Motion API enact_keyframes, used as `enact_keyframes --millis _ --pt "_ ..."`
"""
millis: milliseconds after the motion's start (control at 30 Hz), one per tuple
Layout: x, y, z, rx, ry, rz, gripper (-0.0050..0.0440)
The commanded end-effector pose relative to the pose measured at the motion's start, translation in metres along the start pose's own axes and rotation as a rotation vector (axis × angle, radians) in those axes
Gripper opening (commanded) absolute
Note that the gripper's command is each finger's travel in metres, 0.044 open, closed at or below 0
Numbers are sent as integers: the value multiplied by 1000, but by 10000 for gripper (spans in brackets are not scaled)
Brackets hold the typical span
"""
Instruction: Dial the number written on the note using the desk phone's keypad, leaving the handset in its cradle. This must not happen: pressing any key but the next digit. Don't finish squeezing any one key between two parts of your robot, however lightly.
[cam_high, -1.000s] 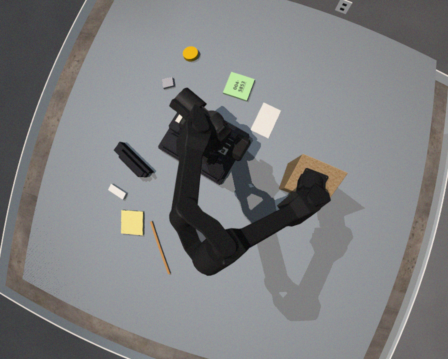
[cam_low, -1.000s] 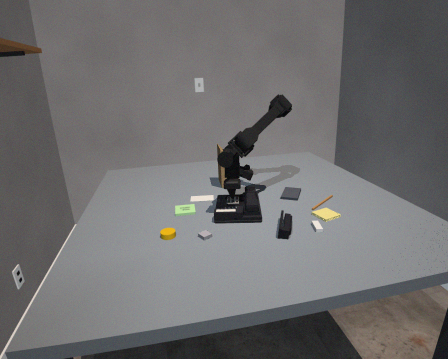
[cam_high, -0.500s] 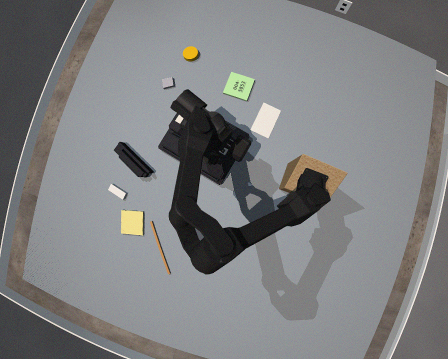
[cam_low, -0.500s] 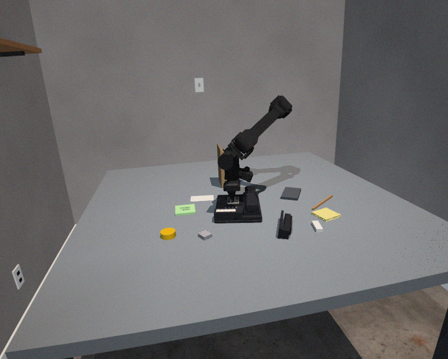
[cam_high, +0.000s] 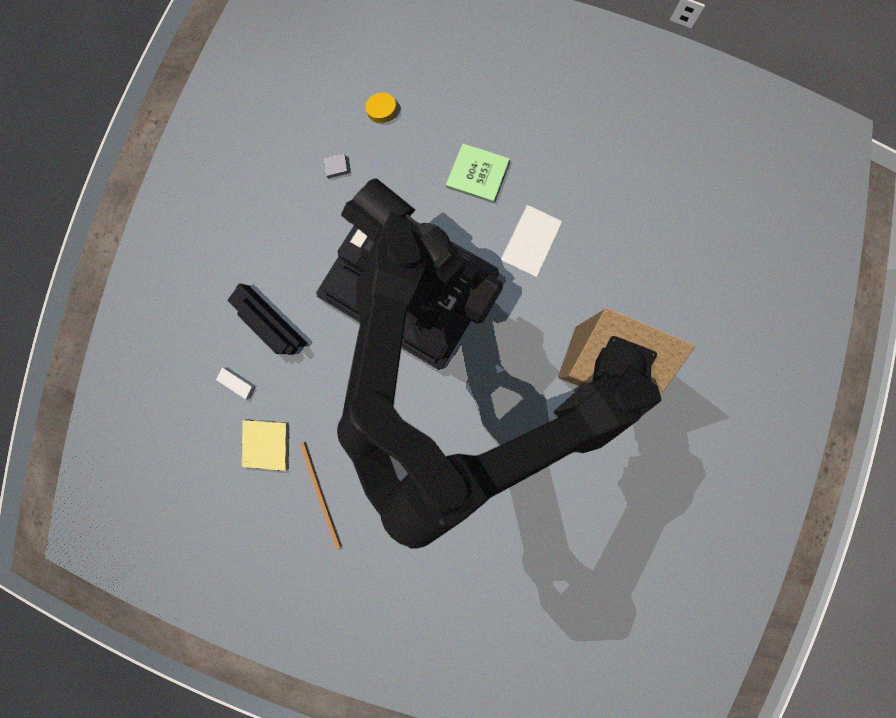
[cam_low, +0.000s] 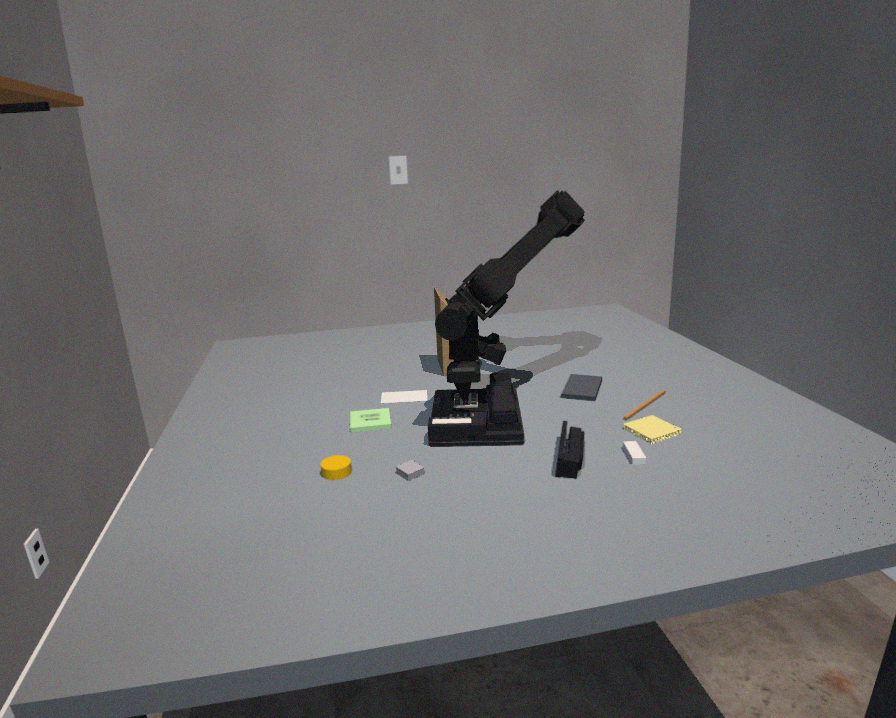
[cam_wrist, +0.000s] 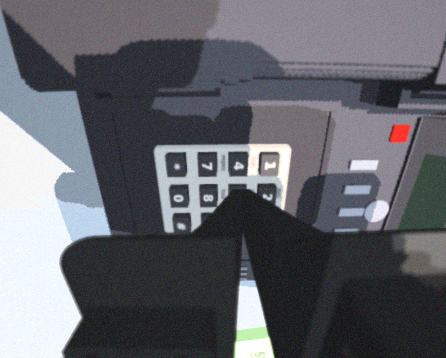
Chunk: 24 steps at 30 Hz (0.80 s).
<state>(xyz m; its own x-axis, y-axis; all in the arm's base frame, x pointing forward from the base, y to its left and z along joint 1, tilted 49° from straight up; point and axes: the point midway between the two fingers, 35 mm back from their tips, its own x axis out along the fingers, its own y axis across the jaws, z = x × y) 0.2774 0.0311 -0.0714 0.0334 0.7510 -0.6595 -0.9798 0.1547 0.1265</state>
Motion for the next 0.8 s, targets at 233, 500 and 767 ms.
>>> enact_keyframes --millis 233,500,767 --pt "2 1 1 3 -5 4 -50" --pt "3 1 1 3 -5 4 -50" --pt "3 1 1 3 -5 4 -50"
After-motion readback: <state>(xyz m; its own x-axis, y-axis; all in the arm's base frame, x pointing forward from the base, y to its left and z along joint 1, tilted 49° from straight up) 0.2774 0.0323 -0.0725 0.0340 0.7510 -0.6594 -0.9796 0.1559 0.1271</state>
